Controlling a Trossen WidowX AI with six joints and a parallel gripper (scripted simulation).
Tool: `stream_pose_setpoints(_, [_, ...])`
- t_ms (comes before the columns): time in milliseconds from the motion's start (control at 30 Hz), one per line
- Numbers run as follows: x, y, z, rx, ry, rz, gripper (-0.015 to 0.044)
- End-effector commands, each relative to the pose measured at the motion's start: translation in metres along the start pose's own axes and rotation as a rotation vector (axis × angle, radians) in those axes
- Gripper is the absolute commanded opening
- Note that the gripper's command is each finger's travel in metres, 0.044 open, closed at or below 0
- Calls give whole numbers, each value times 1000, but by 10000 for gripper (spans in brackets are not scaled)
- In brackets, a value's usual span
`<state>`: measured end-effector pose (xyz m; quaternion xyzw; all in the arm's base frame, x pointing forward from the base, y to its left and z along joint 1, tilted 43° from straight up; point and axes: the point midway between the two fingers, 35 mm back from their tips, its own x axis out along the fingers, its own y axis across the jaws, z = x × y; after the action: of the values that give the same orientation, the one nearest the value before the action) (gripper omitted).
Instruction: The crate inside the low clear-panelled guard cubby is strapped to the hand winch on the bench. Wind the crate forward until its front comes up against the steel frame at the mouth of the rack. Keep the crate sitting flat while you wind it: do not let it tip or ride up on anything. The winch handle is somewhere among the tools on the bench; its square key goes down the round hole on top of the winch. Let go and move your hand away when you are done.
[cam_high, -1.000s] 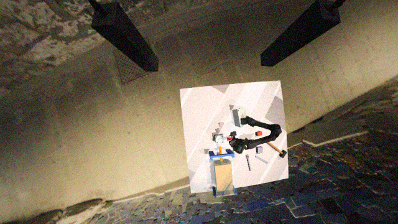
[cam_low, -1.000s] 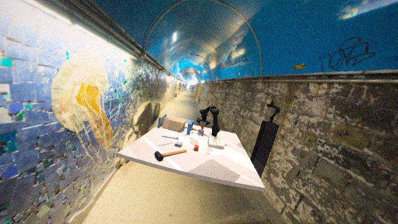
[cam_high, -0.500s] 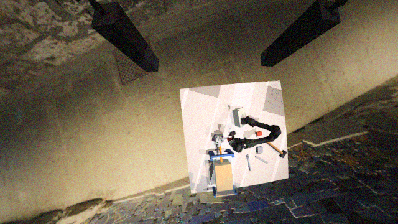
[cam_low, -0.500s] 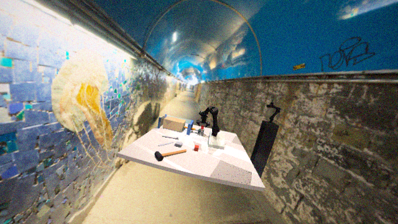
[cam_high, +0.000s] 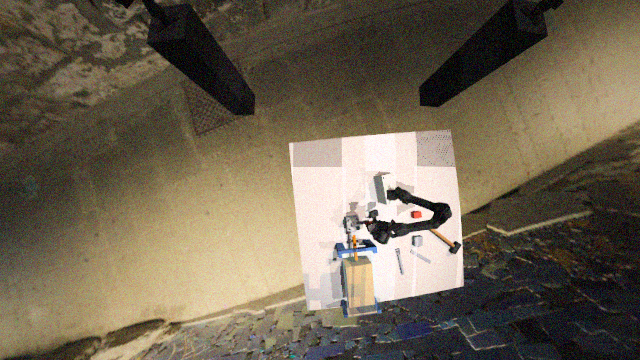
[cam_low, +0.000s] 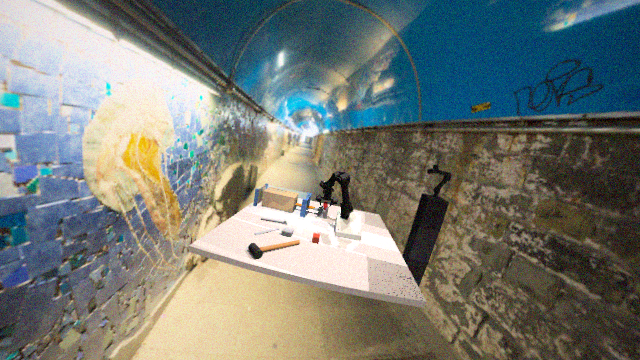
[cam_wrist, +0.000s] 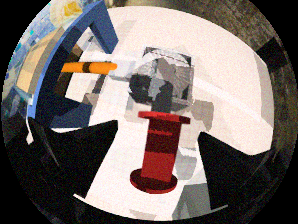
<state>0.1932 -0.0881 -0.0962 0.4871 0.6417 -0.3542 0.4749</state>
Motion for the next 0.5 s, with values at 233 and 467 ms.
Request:
stream_pose_setpoints(233, [-1, 0, 0, -1, 0, 0, 125])
stream_pose_setpoints(467, [-1, 0, 0, -1, 0, 0, 0])
